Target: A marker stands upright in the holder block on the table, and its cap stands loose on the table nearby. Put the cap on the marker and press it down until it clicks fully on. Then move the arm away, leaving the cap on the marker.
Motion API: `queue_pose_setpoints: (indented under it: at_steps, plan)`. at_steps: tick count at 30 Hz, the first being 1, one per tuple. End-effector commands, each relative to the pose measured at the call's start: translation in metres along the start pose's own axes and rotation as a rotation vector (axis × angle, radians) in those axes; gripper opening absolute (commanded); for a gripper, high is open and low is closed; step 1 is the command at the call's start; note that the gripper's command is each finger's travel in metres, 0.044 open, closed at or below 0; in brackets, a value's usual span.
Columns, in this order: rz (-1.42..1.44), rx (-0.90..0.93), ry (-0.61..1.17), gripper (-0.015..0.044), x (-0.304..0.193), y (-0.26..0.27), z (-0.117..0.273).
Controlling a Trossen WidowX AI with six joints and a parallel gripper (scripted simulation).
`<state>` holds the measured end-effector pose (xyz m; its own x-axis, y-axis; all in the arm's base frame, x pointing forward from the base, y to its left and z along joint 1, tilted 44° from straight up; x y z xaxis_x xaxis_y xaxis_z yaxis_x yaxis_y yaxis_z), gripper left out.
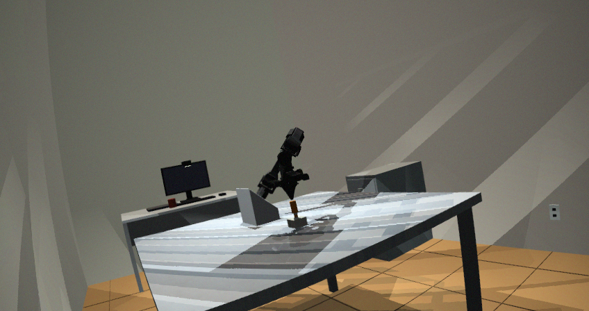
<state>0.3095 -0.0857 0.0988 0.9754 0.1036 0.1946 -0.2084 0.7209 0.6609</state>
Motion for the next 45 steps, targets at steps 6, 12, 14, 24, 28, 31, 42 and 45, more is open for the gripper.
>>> queue_pose_setpoints:
  at_steps: [6, 12, 14, 24, 28, 31, 42, 45]
  plan:
    - [-0.005, 0.007, 0.0, 0.0, -0.001, 0.001, -0.014]
    - [-0.004, 0.008, -0.001, 0.0, 0.001, 0.001, -0.018]
    - [0.0, -0.001, -0.01, 0.0, 0.001, 0.0, -0.012]
    - [-0.002, -0.005, -0.008, 0.0, 0.003, -0.002, 0.055]
    - [-0.002, -0.003, -0.008, 0.0, 0.001, -0.001, 0.077]
    - [-0.002, -0.003, -0.008, 0.0, 0.001, -0.001, 0.077]
    - [-0.002, -0.003, -0.008, 0.0289, 0.001, -0.001, 0.077]
    - [-0.002, -0.003, -0.008, 0.0368, 0.001, -0.001, 0.077]
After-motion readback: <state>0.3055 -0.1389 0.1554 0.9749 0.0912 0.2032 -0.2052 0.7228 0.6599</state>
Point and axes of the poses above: the point midway between the two fingers, 35 mm back from their tips, its own z axis back along the fingers, its own y axis across the jaws, x = y × z, the point moved 7 cm from there along z, back along the fingers, and after that the axes turned 15 degrees about z, right-handed, at the moved point
